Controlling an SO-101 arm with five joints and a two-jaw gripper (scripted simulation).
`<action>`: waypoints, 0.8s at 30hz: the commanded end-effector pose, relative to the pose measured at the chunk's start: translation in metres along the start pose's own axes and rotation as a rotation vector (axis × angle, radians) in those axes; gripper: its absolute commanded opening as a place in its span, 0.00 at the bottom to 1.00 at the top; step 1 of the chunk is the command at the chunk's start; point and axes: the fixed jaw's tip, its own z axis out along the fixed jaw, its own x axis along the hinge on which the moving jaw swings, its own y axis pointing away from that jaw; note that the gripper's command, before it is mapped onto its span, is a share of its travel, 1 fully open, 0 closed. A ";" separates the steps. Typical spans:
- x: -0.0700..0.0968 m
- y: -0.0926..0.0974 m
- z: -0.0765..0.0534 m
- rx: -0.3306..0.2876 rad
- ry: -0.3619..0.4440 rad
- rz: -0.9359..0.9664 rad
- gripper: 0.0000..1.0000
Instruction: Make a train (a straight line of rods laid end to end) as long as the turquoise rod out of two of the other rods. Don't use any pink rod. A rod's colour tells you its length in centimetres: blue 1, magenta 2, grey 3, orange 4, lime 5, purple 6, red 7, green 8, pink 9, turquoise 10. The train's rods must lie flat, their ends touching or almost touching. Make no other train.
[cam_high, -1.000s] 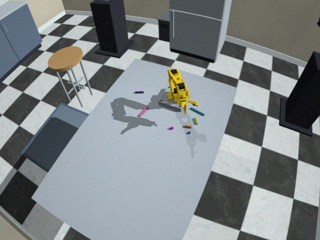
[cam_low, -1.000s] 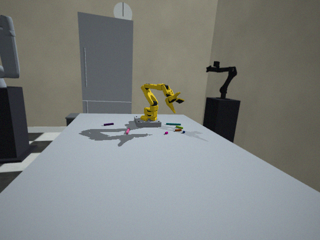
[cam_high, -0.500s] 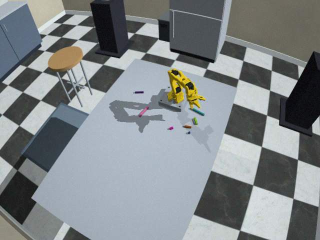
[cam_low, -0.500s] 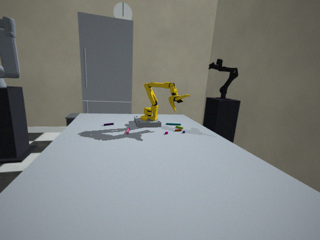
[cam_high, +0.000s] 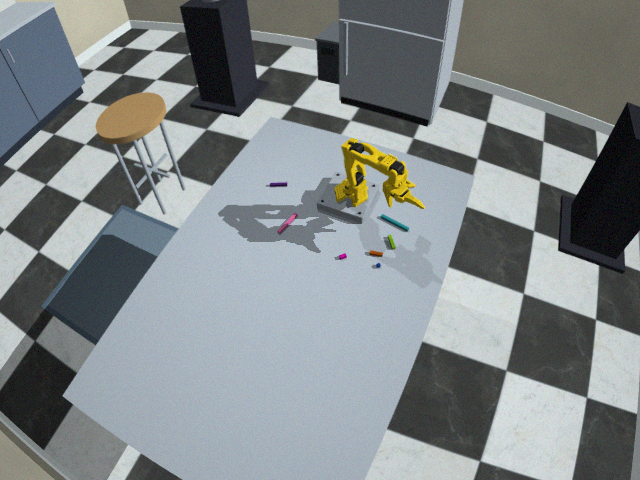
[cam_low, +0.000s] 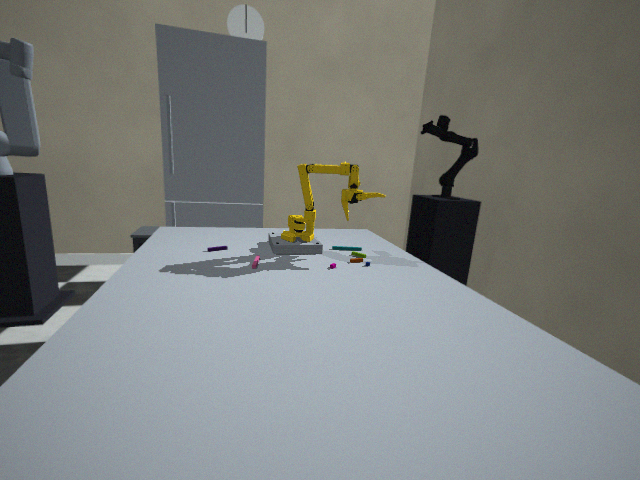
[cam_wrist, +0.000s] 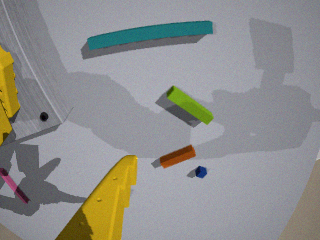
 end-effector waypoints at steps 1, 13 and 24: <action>-0.004 0.001 -0.001 -0.021 0.000 -0.037 1.00; -0.004 0.001 -0.001 -0.025 0.000 -0.043 1.00; -0.005 0.001 0.000 -0.039 0.001 -0.060 1.00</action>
